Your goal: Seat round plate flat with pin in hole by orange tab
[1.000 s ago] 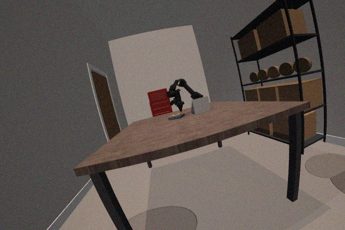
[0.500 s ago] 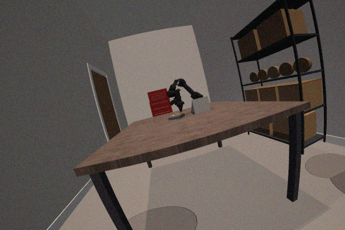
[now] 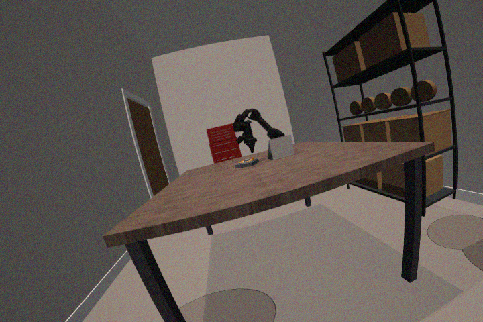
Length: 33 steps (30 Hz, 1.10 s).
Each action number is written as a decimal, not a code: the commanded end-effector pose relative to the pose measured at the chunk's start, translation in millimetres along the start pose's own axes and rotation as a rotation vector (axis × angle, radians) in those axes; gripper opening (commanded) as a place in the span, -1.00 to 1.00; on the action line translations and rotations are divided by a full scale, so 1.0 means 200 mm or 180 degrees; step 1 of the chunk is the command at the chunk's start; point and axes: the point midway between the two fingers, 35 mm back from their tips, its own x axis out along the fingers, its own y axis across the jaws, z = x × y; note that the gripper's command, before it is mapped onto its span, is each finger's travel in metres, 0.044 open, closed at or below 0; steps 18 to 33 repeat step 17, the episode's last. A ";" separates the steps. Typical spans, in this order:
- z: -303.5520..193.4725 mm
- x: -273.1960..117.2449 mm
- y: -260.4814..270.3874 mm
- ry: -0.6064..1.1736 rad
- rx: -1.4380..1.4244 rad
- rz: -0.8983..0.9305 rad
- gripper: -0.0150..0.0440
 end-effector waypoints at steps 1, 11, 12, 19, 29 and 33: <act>0.00 -0.07 0.00 0.0001 0.0022 0.0009 -0.49; 0.00 -0.04 0.00 -0.0012 0.0000 0.0005 -0.49; 0.00 -0.04 0.00 -0.0012 0.0000 0.0005 -0.49; 0.00 -0.04 0.00 -0.0012 0.0000 0.0005 -0.49; 0.00 -0.04 0.00 -0.0012 0.0000 0.0005 -0.49; 0.00 -0.04 0.00 -0.0012 0.0000 0.0005 -0.49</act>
